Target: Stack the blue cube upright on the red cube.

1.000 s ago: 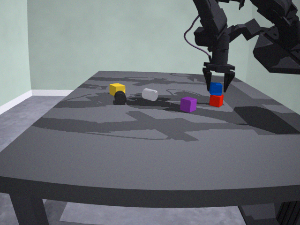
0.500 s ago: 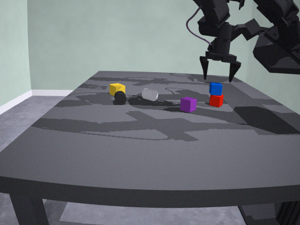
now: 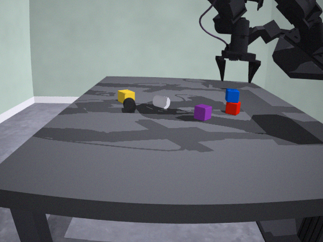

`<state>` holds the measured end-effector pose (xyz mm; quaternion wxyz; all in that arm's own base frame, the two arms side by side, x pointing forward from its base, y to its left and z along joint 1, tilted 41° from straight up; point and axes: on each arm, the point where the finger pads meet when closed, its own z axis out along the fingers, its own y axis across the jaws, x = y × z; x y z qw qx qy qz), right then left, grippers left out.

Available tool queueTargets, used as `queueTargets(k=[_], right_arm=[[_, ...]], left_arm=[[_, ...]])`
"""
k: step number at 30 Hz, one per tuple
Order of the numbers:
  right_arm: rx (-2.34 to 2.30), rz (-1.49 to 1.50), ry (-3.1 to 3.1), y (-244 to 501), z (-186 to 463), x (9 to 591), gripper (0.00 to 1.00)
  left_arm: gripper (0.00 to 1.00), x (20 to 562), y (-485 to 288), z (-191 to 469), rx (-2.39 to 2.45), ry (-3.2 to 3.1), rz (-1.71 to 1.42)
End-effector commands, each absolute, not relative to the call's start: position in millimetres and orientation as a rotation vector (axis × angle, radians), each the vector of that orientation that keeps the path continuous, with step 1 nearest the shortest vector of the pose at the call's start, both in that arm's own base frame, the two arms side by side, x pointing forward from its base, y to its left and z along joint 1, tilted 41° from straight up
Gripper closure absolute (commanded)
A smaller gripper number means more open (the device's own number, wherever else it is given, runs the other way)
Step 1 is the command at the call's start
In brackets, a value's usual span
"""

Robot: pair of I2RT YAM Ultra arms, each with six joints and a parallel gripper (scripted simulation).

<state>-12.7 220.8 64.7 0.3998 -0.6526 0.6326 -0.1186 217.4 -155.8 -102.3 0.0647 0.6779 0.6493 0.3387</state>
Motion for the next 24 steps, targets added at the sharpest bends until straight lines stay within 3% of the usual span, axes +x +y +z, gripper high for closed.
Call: queueTargets(k=[1, 15, 24], right_arm=[[-1.638, -0.288, 1.602, 220, 67, -8, 0.0], [-1.638, -0.288, 1.602, 220, 67, -8, 0.0], [-1.638, -0.288, 1.602, 220, 67, -8, 0.0]], left_arm=[[0.0, 222, -179, -97, 1.865, 1.99, 0.901], [0.0, 203, -168, -71, 1.251, 2.042, 0.603], [0.0, 189, -155, -70, 1.105, 2.034, 0.533]])
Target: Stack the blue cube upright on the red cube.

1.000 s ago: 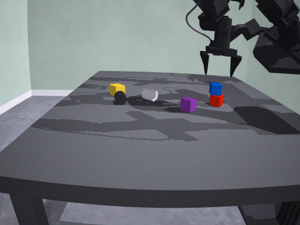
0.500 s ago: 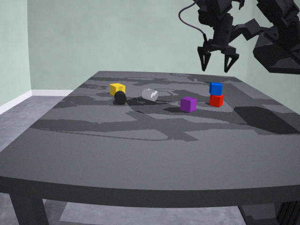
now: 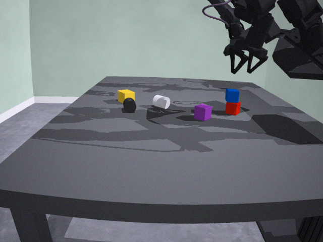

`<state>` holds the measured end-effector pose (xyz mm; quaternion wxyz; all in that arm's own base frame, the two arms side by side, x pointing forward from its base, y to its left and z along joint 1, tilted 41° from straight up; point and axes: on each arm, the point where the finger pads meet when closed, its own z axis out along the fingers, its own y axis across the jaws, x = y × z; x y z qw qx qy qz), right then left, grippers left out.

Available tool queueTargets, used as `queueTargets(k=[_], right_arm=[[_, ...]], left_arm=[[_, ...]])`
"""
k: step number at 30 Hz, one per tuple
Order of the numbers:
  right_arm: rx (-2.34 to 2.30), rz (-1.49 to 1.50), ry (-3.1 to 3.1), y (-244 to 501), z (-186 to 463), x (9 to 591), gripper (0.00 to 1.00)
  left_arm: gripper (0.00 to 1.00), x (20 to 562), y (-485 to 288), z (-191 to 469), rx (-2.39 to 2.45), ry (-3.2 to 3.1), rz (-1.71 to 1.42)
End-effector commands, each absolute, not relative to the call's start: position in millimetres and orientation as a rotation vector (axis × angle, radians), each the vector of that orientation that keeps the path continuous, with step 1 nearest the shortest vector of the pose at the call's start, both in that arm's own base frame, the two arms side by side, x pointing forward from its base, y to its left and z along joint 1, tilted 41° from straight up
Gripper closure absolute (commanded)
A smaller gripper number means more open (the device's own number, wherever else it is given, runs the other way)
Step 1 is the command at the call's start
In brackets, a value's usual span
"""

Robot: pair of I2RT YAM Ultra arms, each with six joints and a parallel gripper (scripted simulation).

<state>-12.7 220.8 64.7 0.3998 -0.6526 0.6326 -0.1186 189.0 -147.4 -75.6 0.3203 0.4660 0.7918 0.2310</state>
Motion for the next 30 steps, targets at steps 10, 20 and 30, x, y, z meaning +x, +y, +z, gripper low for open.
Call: queueTargets(k=[10, 20, 30], right_arm=[[-1.638, -0.288, 1.602, 219.9, 67.3, -8.3, 0.0], [-1.642, -0.283, 1.597, 222.2, 67.8, -11.6, 0.0], [-1.642, -0.283, 1.597, 222.2, 67.8, -11.6, 0.0]], left_arm=[[0.0, 181.6, -147.3, -74.5, 1.164, 2.031, 0.556], [0.0, 184.5, -152.5, -72.1, 1.143, 2.032, 0.541], [0.0, 184.5, -152.5, -72.1, 1.143, 2.032, 0.541]])
